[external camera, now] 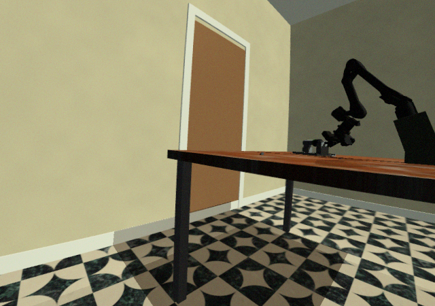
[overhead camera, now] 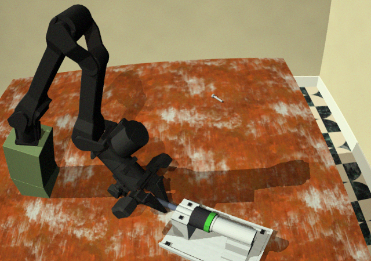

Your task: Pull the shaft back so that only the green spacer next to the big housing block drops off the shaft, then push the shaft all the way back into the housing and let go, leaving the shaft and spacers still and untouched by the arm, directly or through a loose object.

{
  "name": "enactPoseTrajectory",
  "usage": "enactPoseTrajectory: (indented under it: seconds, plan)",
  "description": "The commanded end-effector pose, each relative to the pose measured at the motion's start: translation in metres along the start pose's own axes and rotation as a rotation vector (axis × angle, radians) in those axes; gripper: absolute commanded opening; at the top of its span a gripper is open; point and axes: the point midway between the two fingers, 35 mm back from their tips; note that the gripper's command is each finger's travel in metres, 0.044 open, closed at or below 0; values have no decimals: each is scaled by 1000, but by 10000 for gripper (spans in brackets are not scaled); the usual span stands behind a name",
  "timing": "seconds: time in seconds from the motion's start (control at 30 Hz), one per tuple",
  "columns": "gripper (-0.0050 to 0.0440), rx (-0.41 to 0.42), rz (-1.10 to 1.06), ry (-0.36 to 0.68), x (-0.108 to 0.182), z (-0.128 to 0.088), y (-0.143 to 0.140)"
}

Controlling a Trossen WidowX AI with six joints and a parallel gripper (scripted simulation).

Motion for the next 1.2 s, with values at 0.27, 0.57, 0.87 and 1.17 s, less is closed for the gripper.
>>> enactPoseTrajectory:
  seconds: [0.27,0.57,0.87,1.17]
  plan:
    - [0,-1,3,0,-1,-1,0]
    - [0,-1,3,0,-2,-2,0]
    - [0,-1,3,0,-2,-2,1]
    - [0,-1,3,0,-3,-3,1]
Point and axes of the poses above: the point midway between the two fingers, 35 mm back from their tips, its own z axis out along the fingers, its own y axis across the jaws, x = y × z, and after that the axes turned 13 degrees about z, right-handed
